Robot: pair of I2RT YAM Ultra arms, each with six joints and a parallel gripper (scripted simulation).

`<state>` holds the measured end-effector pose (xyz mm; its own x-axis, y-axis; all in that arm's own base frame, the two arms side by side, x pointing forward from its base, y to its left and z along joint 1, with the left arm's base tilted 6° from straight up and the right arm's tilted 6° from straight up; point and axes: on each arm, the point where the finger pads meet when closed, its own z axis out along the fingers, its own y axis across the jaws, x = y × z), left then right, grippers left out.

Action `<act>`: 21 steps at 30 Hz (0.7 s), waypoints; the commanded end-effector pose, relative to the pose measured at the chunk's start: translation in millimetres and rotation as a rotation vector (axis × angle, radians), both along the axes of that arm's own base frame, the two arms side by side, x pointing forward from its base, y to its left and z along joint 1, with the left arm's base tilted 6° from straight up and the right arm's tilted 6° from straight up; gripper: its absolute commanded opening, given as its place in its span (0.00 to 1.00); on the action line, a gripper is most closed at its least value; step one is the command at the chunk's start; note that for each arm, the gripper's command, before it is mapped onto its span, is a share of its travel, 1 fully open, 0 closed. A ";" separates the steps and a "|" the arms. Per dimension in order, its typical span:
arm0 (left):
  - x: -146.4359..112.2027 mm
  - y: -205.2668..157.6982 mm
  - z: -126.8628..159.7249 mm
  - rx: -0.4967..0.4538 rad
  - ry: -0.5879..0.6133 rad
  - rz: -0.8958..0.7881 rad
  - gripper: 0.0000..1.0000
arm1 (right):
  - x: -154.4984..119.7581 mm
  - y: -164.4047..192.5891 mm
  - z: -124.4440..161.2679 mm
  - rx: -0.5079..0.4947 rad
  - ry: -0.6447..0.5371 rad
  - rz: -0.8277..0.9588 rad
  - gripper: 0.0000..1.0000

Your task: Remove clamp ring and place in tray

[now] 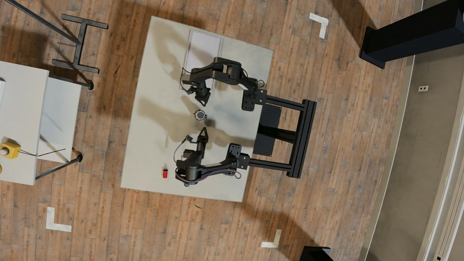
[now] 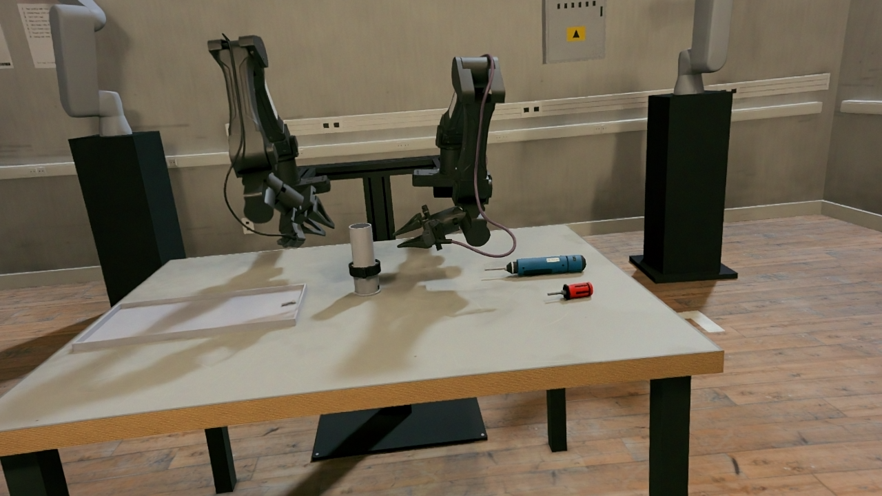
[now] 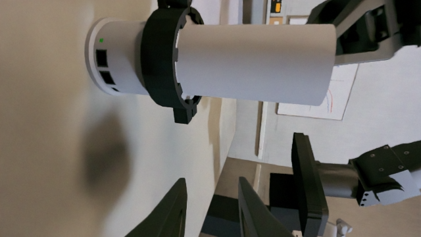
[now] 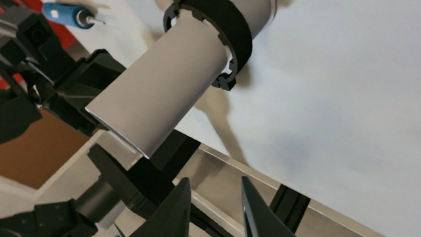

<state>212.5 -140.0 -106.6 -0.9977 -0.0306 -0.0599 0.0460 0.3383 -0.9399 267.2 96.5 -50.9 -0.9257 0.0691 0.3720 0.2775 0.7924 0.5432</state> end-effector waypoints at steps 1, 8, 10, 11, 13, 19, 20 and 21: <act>20.1 1.2 11.5 -0.031 -0.094 0.007 0.30 | -6.1 4.2 -1.9 0.095 -0.034 0.038 0.30; 11.5 -0.3 0.8 -0.035 -0.057 0.004 0.30 | -6.2 4.1 -3.6 0.121 -0.056 0.045 0.30; 11.5 1.0 -3.4 -0.034 -0.056 0.008 0.30 | -7.7 3.9 -4.7 0.148 -0.071 0.051 0.30; 11.6 1.7 -5.5 -0.033 -0.055 0.010 0.30 | -8.4 3.8 -5.3 0.162 -0.078 0.054 0.30; 10.6 1.3 -9.7 -0.032 -0.054 0.007 0.30 | -9.9 3.7 -6.4 0.189 -0.094 0.061 0.30; 9.2 2.4 -22.3 -0.030 -0.051 0.007 0.30 | -14.2 3.4 -7.0 0.258 -0.118 0.075 0.30; 8.7 2.3 -24.4 -0.029 -0.050 0.006 0.30 | -9.1 2.8 -6.2 0.256 -0.132 0.077 0.30; 8.1 1.4 -25.0 -0.029 -0.050 0.002 0.30 | -8.8 4.5 -6.8 0.256 -0.137 0.085 0.30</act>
<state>211.7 -138.5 -129.4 -0.9978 -0.0367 -0.0553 0.0404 0.3257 -0.9446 256.3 95.3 -60.9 -0.9579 -0.0572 0.2813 0.1688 0.6804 0.7131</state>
